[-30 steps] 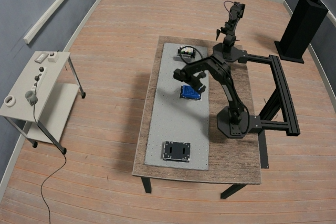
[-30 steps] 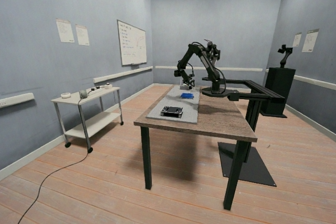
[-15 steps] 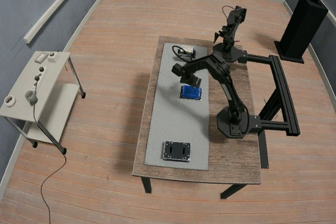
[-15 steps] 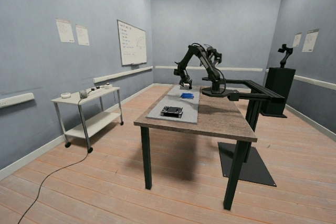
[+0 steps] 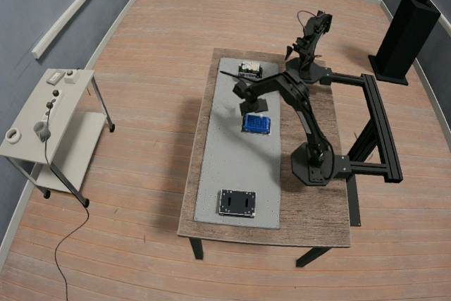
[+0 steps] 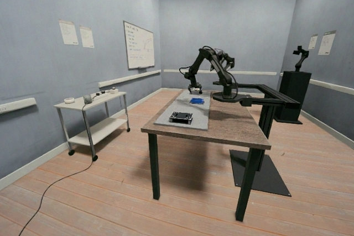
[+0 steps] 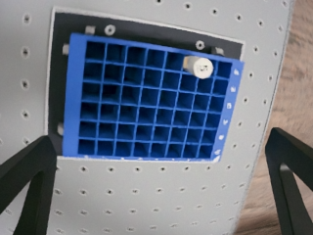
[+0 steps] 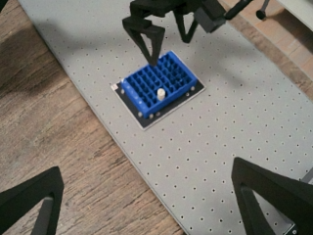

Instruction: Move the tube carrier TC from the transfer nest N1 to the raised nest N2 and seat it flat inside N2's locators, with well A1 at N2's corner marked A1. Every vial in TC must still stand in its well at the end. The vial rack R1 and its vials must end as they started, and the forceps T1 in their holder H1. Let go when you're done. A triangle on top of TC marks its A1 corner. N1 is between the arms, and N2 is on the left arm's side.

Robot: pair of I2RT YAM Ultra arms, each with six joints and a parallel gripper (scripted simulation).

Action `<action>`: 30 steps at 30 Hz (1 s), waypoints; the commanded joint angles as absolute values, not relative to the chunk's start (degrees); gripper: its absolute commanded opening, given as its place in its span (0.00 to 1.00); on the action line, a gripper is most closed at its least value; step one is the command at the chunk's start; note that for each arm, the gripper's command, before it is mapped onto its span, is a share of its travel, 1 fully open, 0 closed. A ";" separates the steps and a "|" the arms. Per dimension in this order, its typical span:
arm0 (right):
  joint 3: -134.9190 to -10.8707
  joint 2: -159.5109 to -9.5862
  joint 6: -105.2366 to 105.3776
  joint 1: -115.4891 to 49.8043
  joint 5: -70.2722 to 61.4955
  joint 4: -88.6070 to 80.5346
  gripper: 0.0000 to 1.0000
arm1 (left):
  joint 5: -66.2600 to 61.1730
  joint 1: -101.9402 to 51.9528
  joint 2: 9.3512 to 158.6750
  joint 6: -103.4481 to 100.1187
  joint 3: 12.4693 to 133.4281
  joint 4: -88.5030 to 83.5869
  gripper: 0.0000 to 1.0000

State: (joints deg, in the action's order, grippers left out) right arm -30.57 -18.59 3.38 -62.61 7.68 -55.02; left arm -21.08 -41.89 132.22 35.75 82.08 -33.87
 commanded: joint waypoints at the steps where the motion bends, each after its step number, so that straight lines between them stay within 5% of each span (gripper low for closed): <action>1: -29.21 -16.50 3.58 -61.67 8.30 -54.64 1.00 | -17.52 -43.36 132.87 22.16 84.22 -32.40 1.00; 30: -29.38 -16.57 3.43 -61.62 7.86 -54.74 1.00 | 0.56 -50.22 136.74 -41.74 86.97 -37.59 1.00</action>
